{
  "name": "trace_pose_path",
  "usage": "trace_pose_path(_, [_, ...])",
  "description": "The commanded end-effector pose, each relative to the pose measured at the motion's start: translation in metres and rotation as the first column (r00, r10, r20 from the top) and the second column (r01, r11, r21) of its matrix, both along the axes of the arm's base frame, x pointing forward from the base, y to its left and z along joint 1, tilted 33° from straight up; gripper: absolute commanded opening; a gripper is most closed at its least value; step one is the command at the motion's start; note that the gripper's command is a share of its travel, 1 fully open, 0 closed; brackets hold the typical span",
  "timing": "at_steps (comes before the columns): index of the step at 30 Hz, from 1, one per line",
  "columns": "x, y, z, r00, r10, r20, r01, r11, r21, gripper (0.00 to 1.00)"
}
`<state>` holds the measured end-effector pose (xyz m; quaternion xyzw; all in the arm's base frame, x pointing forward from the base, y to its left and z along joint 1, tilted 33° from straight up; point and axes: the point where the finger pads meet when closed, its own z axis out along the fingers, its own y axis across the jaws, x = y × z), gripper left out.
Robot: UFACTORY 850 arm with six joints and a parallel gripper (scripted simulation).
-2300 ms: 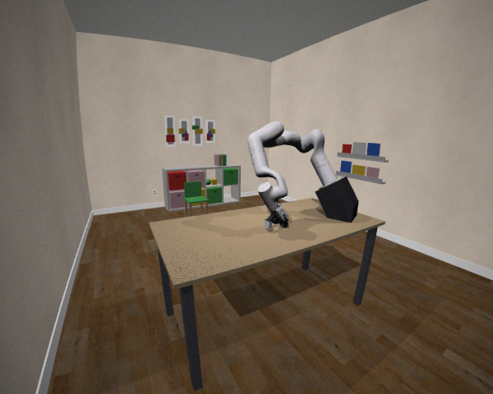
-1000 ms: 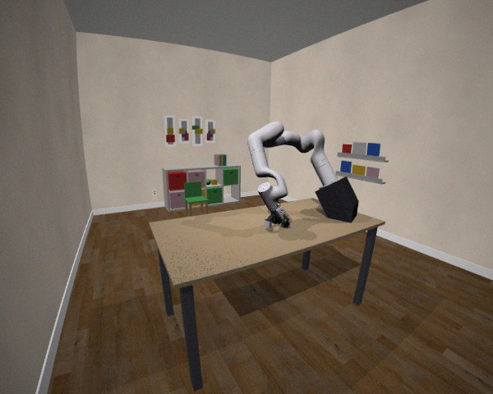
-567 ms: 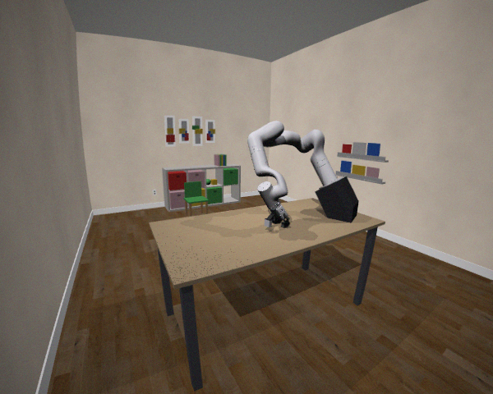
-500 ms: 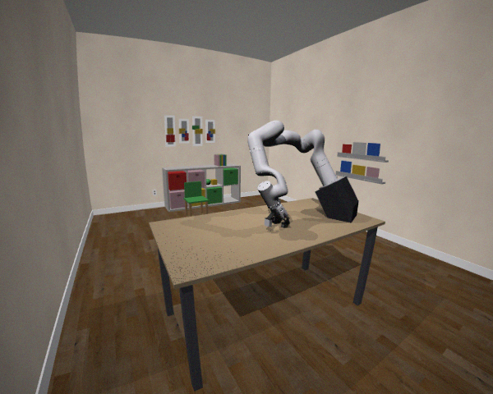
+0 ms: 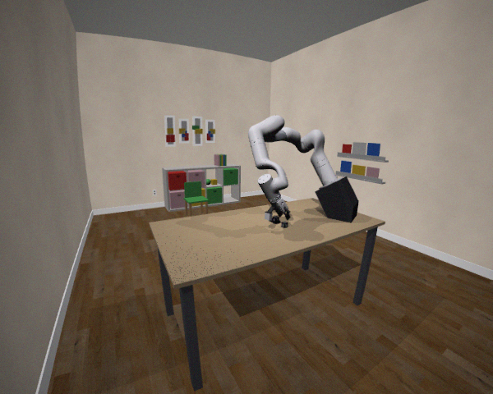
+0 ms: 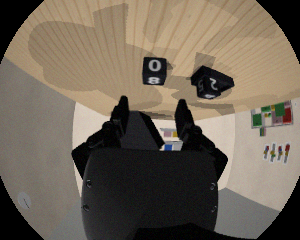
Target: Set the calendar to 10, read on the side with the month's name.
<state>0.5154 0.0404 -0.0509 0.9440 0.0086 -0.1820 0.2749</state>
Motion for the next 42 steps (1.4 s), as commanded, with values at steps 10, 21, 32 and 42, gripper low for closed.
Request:
trace_pose_path(10, [-0.0047, 0.0098, 0.0173, 1.0, 0.0, 0.001, 0.0, 1.0, 0.0, 0.71])
trace_pose_path(21, [-0.0028, 0.005, 0.0178, 0.996, 0.046, 0.081, -0.045, 0.999, -0.015, 0.71])
trace_pose_path(32, [-0.0104, 0.0099, 0.0187, 0.954, 0.151, 0.259, -0.16, 0.987, 0.015, 0.71])
trace_pose_path(42, [-0.0101, 0.0075, 0.0192, 0.947, 0.163, 0.277, -0.171, 0.985, 0.004, 0.71])
